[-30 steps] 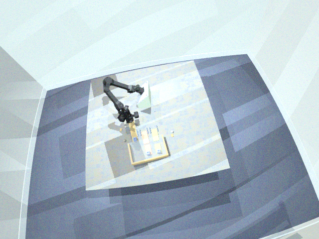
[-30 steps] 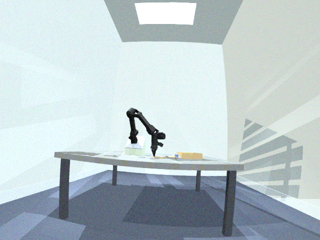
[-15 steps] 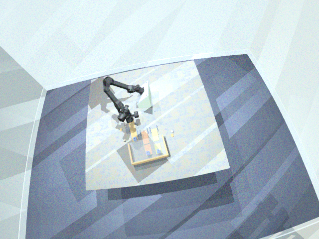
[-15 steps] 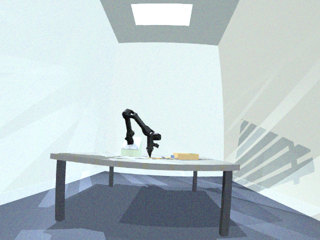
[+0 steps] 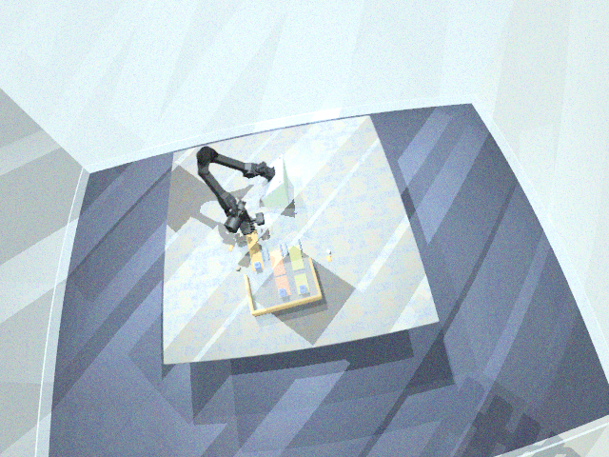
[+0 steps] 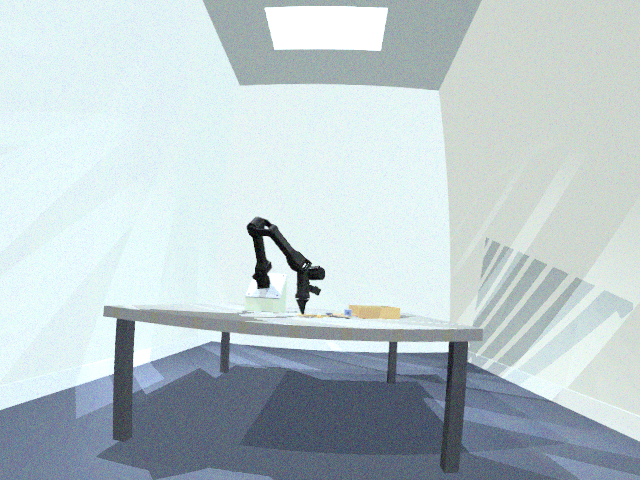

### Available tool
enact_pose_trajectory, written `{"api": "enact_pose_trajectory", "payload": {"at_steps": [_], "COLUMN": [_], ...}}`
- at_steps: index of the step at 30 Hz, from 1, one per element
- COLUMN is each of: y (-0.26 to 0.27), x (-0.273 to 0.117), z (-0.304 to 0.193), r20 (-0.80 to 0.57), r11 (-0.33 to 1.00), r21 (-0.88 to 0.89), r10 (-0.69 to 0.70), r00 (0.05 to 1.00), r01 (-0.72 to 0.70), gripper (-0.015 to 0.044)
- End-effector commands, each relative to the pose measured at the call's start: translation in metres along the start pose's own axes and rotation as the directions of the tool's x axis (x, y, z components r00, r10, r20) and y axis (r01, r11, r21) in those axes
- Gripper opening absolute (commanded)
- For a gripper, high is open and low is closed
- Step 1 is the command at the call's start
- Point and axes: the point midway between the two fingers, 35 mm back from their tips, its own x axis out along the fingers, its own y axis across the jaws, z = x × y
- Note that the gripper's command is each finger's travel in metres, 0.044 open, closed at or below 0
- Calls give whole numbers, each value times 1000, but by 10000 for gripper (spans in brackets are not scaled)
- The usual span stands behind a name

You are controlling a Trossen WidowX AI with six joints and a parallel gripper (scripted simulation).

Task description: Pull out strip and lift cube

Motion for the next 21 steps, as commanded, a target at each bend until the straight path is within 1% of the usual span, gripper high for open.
{"api": "enact_pose_trajectory", "payload": {"at_steps": [1, 2, 7, 13, 17, 21], "y": [1, 0, 0, 3, 4, 3], "x": [6, -2, -40, -42, -41, -43], "z": [-11, 0, 3, 1, 20, 34], "r20": [-36, -1, -33, -35, -34, -34], "r11": [1000, 1000, 1000, 1000, 998, 998], "r21": [-1, 0, 0, 0, -57, -62], "r10": [4, 1, 6, 6, 6, 6], "r00": [999, 1000, 999, 999, 999, 999], "r01": [-4, -1, -6, -6, -8, -8], "gripper": [0, 0, 0, 0, 105, 210]}}
